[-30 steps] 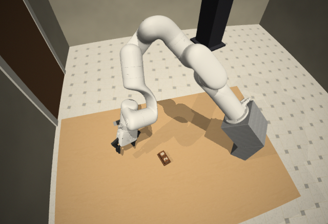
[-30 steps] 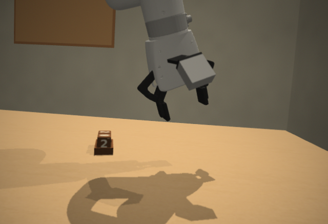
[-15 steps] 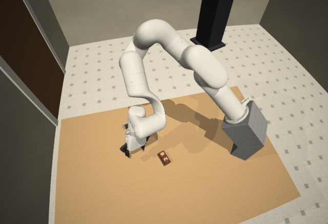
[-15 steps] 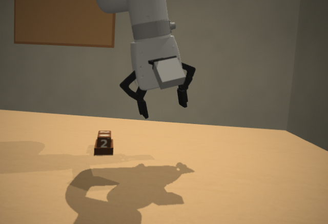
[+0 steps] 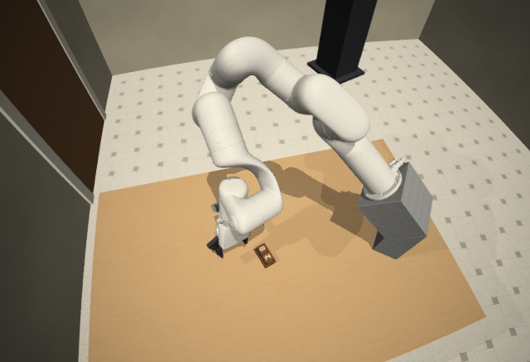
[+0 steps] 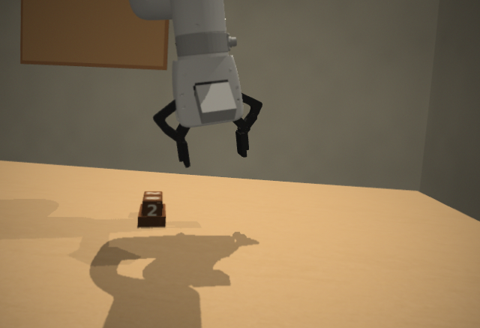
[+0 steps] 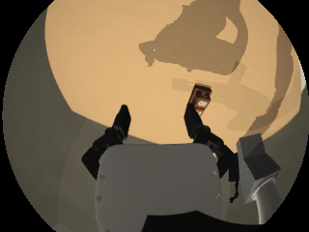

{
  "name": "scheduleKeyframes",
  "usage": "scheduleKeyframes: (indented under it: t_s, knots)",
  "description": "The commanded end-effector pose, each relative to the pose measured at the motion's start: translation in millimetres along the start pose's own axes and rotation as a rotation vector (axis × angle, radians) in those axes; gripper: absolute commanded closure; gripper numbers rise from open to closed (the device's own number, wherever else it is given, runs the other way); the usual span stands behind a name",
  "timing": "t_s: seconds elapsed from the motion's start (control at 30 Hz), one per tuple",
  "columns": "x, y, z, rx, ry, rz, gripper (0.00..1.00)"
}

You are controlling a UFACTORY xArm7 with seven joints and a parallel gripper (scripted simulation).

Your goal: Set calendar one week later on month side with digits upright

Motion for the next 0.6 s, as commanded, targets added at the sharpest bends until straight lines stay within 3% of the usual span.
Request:
scheduleKeyframes:
  t_s: [0.0,0.23,0.27,0.57]
  knots:
    - [2,7,-2,0.012,0.014,0.017,0.00]
    - [2,7,-2,0.012,0.014,0.017,0.00]
    - [14,23,-6,0.029,0.054,0.034,0.00]
    - [14,23,-6,0.029,0.054,0.034,0.00]
Point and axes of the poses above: the point where the finger pads meet when closed, its own z axis out along the fingers, its own x axis across the jaws, y = z × x, the point moved 8 cm from there along -z, back along the fingers, and after that the axes turned 5 degrees about -z, right-handed, at the moved point
